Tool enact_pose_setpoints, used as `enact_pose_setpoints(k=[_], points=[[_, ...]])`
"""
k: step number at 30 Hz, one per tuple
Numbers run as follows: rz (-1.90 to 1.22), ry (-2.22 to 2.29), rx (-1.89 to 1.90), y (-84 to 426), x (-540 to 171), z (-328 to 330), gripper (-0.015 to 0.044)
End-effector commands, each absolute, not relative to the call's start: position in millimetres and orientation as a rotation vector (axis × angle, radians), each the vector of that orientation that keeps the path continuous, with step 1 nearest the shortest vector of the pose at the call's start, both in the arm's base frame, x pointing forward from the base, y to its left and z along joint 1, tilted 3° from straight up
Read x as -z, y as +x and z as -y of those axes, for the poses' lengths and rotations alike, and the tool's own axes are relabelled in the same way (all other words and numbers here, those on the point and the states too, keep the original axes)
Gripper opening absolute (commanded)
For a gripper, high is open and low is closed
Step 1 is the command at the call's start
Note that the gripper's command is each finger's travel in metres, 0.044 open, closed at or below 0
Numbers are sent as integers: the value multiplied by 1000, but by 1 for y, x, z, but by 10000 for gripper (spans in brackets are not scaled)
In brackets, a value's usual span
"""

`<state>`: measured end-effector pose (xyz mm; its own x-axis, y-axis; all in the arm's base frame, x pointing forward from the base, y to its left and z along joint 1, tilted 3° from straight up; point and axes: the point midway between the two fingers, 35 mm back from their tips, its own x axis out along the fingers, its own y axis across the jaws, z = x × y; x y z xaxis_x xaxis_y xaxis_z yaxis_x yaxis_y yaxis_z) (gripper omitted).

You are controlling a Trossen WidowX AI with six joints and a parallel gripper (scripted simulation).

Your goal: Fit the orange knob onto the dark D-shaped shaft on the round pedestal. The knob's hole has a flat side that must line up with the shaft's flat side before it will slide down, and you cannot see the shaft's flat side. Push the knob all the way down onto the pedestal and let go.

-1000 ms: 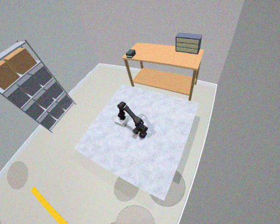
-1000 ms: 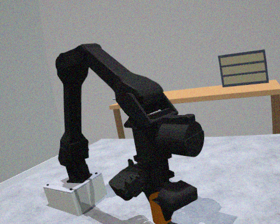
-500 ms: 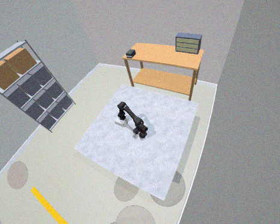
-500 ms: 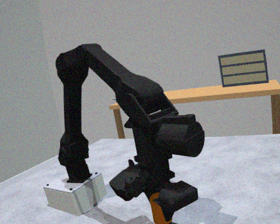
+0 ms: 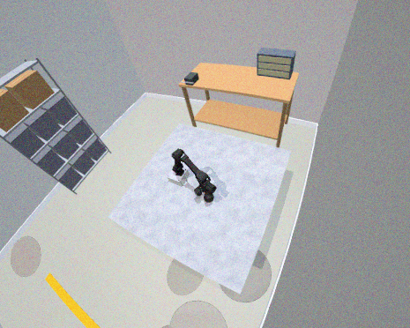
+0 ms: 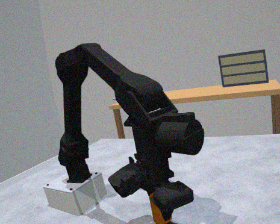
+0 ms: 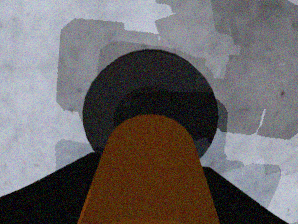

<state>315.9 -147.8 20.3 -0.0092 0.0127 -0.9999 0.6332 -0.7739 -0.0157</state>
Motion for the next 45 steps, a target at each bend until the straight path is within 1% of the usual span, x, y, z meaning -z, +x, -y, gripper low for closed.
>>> enact_pose_setpoints(k=[1,22,30,45], points=[[-601,1875,1886,316,-20,148,0],[-601,1875,1886,317,-21,149,0],[-417,2002,2016,316,-20,148,0],[-417,2002,2016,317,-16,149,0]])
